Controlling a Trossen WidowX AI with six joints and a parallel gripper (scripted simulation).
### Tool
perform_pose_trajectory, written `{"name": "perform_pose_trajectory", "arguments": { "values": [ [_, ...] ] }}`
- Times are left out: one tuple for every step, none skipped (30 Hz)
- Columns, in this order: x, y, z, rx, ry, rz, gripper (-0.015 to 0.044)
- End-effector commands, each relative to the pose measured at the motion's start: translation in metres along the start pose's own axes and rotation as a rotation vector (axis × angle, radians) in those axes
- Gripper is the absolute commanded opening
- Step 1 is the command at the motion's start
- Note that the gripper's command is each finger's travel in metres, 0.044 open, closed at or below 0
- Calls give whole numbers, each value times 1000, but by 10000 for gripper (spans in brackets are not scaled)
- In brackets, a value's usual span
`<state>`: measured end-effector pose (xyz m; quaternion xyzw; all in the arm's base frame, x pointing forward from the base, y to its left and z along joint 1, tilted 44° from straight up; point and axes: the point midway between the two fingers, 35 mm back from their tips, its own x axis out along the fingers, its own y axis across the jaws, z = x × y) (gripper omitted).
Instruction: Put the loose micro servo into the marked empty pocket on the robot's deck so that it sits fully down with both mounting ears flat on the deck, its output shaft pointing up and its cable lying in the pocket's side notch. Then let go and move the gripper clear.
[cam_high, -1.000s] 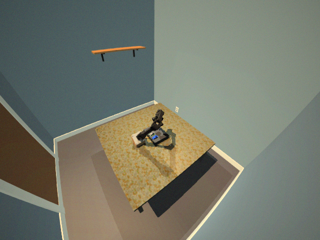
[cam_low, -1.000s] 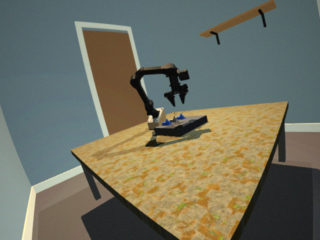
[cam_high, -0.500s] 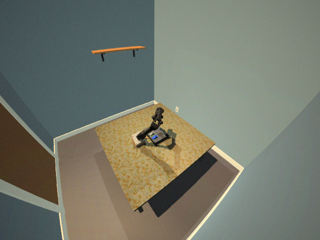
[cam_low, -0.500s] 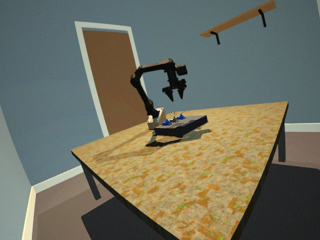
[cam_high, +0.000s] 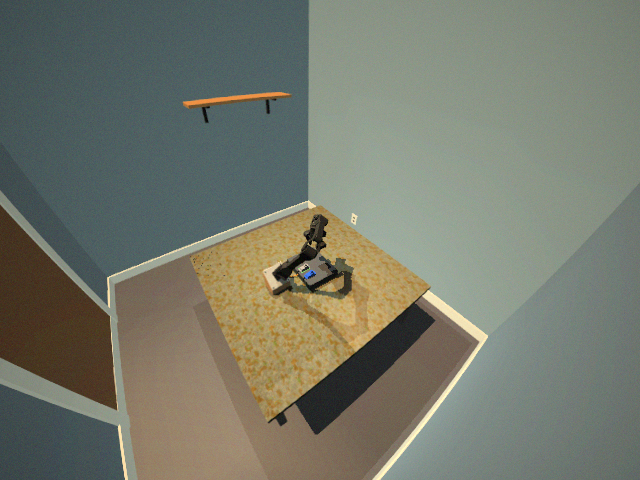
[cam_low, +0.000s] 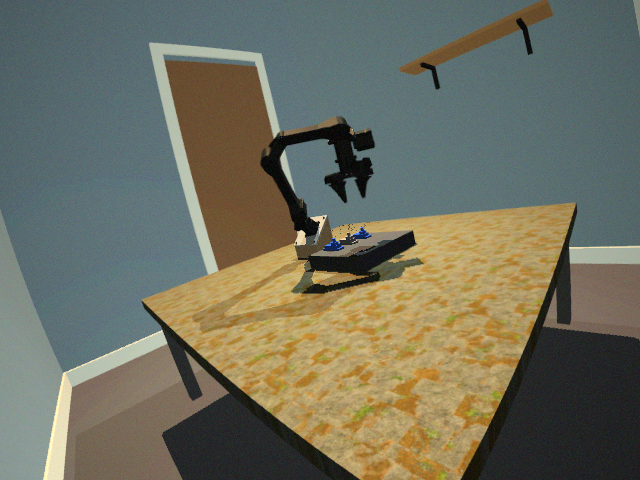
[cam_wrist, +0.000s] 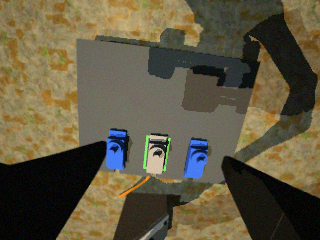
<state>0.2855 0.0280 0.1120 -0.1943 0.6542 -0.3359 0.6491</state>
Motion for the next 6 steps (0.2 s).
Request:
{"name": "perform_pose_trajectory", "arguments": {
  "values": [
    [-1,0,0,7,0,5,440],
    [-1,0,0,7,0,5,440],
    [-1,0,0,7,0,5,440],
    [-1,0,0,7,0,5,440],
    [-1,0,0,7,0,5,440],
    [-1,0,0,7,0,5,440]
  ]
}}
